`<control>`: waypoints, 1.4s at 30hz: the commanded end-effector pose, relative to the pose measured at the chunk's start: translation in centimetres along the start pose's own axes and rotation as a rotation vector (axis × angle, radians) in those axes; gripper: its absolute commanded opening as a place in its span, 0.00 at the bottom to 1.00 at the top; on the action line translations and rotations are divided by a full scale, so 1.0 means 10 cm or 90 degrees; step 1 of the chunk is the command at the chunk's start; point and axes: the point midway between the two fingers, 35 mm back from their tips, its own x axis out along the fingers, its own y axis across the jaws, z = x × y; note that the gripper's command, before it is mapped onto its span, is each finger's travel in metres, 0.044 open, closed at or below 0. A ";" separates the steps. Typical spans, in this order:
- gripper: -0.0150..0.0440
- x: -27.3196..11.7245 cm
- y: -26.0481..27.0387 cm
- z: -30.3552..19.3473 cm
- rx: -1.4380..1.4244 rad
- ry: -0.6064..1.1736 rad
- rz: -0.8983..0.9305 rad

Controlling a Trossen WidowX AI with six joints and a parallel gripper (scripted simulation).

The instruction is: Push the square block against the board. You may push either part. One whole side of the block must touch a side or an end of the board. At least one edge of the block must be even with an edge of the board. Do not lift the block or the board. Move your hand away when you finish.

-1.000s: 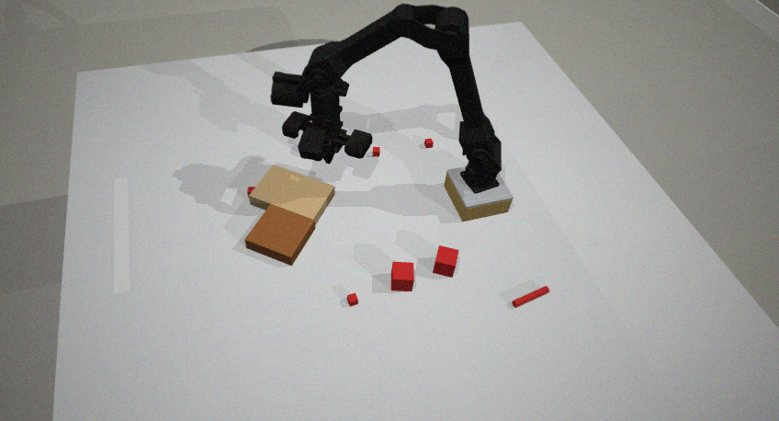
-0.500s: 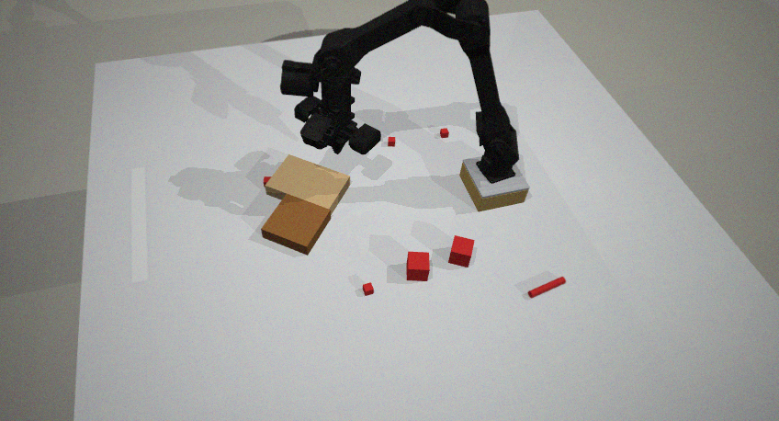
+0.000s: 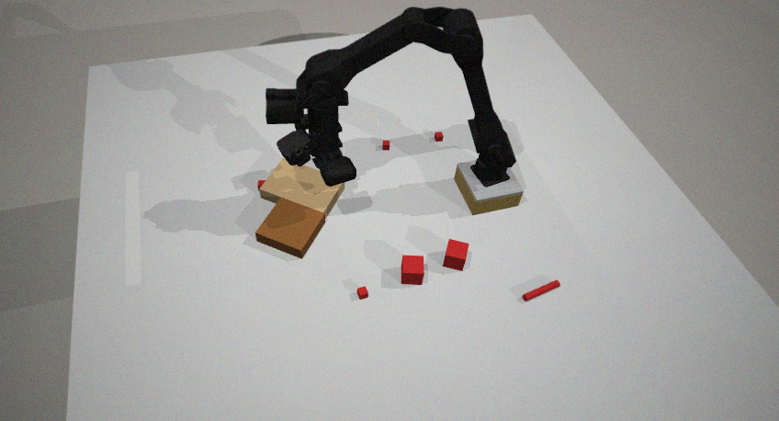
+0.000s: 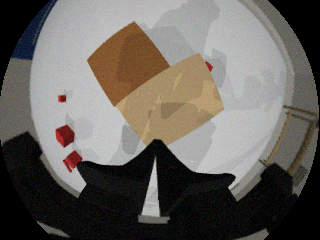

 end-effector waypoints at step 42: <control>0.25 0.50 1.25 0.46 0.671 0.001 0.010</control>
